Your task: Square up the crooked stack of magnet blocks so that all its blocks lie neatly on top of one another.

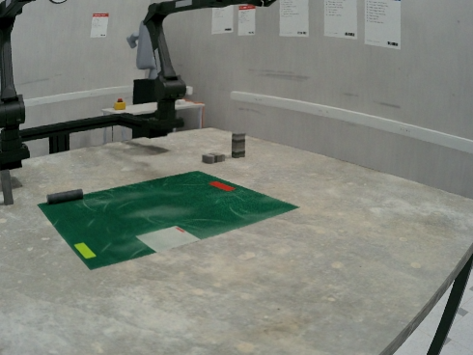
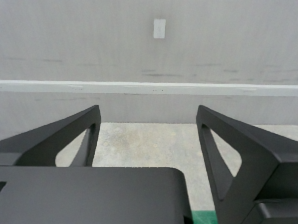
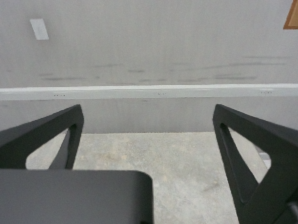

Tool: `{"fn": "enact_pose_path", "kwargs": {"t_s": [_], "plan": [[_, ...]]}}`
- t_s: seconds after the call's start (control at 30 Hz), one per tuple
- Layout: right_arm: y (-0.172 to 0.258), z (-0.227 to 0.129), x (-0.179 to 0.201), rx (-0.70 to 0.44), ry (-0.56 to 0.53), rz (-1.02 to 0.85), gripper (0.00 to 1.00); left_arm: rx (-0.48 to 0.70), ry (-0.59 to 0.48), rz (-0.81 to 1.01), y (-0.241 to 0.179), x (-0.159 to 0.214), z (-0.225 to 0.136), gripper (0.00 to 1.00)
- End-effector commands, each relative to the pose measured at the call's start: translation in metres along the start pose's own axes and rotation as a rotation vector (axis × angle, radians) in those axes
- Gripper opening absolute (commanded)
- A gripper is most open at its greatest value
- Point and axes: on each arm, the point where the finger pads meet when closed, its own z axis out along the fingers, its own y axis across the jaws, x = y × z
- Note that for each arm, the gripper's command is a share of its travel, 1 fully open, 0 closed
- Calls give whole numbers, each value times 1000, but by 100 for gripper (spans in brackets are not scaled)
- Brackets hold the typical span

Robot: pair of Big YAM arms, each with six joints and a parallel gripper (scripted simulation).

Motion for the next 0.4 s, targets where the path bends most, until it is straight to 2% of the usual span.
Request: {"fn": "enact_pose_path", "kwargs": {"t_s": [0.0, 0.37], "plan": [[6, 6, -12, -12, -10, 8, 100, -4, -15, -16, 4, -13, -4, 79], [6, 5, -11, -12, -9, 7, 100, -4, -14, -16, 4, -13, -4, 79]]}}
